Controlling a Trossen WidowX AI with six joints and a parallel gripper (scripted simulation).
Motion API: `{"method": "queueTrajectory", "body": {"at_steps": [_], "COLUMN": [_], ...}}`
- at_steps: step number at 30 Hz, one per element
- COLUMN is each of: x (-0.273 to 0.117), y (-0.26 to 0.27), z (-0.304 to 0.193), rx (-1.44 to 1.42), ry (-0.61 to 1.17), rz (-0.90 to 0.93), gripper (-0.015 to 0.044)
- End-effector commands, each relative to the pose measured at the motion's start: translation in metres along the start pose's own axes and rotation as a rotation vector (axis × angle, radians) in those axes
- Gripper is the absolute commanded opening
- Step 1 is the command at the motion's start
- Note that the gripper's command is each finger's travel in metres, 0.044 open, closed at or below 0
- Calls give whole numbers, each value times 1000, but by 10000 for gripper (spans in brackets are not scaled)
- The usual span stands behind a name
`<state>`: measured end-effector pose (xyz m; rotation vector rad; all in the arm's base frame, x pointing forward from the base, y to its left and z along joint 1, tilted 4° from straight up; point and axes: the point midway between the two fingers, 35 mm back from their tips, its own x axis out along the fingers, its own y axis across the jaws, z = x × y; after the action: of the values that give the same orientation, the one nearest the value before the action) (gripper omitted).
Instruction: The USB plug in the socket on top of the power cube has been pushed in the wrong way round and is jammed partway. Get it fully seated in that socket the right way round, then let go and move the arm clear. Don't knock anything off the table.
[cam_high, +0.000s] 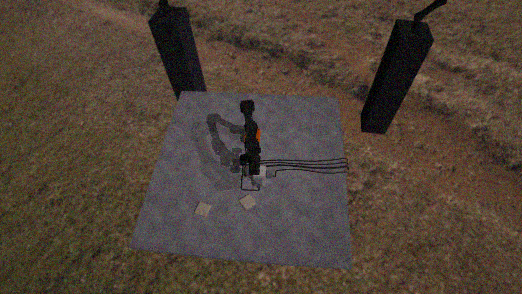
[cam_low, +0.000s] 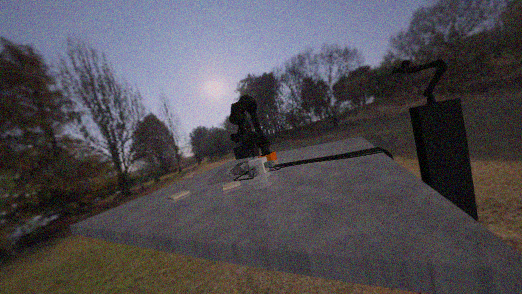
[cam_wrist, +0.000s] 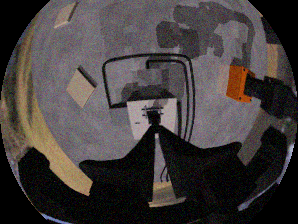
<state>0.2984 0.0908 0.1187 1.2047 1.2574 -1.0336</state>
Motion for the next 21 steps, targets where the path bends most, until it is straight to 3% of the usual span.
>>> {"method": "queueTrajectory", "body": {"at_steps": [1,21], "x": [1,3], "y": [0,0], "z": [-1,0], "rx": [-5,-5], "ry": [5,5], "rz": [1,1], "gripper": [0,0]}}
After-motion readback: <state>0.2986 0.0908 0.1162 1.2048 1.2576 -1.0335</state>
